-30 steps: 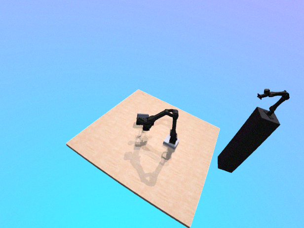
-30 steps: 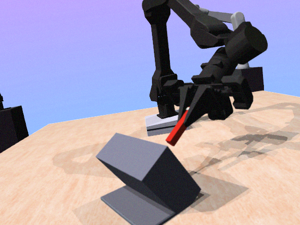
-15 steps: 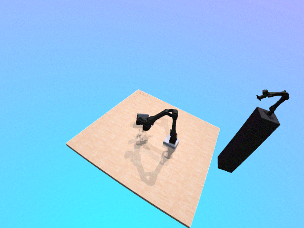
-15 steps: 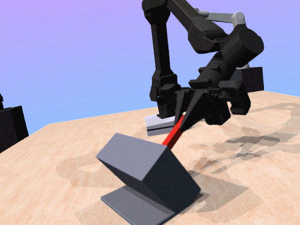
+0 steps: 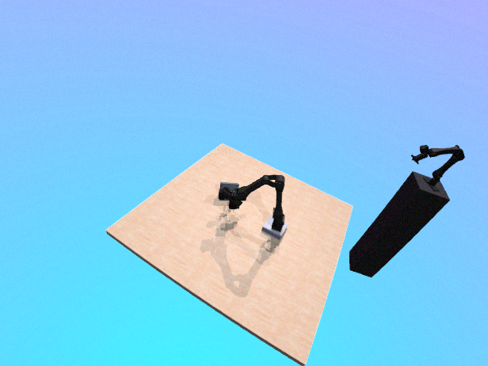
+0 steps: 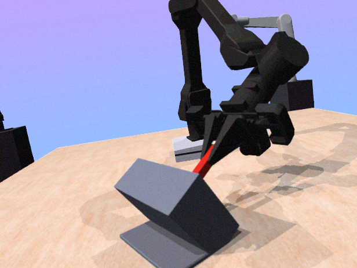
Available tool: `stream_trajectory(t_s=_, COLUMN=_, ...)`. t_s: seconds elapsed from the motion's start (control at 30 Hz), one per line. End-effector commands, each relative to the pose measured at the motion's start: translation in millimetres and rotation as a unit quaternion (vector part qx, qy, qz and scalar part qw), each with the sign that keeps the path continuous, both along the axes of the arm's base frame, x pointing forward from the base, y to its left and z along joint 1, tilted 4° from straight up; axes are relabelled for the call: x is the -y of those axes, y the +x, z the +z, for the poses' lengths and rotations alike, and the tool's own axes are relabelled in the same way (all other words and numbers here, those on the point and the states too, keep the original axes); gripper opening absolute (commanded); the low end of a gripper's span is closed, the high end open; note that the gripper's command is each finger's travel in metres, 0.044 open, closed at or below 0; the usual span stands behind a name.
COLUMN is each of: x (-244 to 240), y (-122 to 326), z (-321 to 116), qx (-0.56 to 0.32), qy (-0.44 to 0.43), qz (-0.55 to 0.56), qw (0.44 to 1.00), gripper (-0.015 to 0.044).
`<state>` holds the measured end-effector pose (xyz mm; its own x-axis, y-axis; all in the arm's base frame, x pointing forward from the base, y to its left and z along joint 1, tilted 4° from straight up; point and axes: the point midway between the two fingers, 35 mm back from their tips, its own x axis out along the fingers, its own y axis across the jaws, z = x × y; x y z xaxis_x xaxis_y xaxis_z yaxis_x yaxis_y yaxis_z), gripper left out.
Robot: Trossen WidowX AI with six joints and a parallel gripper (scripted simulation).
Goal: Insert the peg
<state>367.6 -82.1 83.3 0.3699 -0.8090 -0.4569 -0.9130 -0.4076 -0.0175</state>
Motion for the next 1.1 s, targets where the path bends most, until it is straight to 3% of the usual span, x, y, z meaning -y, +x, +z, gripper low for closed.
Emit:
stream_trajectory(t_s=0.0, x=-1, y=0, z=1, qx=0.001, qy=0.000, qz=0.000, qw=1.000, gripper=0.0000)
stream_trajectory(t_s=1.07, x=11, y=6, z=-7, qx=0.001, qy=0.000, qz=0.000, qw=1.000, gripper=0.0000)
